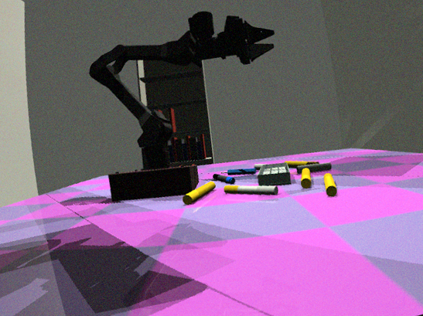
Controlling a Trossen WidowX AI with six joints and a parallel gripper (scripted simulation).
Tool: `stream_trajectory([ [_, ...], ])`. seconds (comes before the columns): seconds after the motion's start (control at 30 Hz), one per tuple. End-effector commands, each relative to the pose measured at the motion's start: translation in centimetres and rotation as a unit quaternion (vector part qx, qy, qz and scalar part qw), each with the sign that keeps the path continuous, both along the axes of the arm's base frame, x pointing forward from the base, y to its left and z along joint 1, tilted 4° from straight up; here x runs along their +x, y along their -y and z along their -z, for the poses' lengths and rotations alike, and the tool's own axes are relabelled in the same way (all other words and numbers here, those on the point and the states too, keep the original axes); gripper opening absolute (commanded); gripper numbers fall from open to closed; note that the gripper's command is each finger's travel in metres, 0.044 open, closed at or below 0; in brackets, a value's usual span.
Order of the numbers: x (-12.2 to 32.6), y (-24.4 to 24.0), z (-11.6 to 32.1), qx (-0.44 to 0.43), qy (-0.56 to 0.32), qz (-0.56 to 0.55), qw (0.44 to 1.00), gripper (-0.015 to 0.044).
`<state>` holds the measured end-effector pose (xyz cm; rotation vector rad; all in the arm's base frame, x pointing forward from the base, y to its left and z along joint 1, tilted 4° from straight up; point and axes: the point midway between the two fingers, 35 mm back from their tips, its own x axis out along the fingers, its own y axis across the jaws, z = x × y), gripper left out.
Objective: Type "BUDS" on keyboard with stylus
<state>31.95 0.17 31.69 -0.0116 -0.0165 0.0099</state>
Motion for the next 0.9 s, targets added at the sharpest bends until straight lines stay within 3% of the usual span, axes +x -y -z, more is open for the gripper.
stream_trajectory([
  [0.0, 0.2, -0.1, 0.2, 0.001, -0.006, -0.001, 1.000, 0.0414],
  [0.27, 4.5, -2.9, 10.9, 0.035, -0.272, -0.033, 0.961, 0.0204],
  [0.53, 3.4, -5.8, 22.1, 0.045, -0.541, -0.024, 0.839, 0.0000],
  [0.7, 0.5, -7.4, 27.5, 0.038, -0.685, -0.014, 0.728, 0.0000],
  [0.87, 0.1, -7.5, 28.1, 0.036, -0.702, -0.011, 0.711, 0.0000],
])
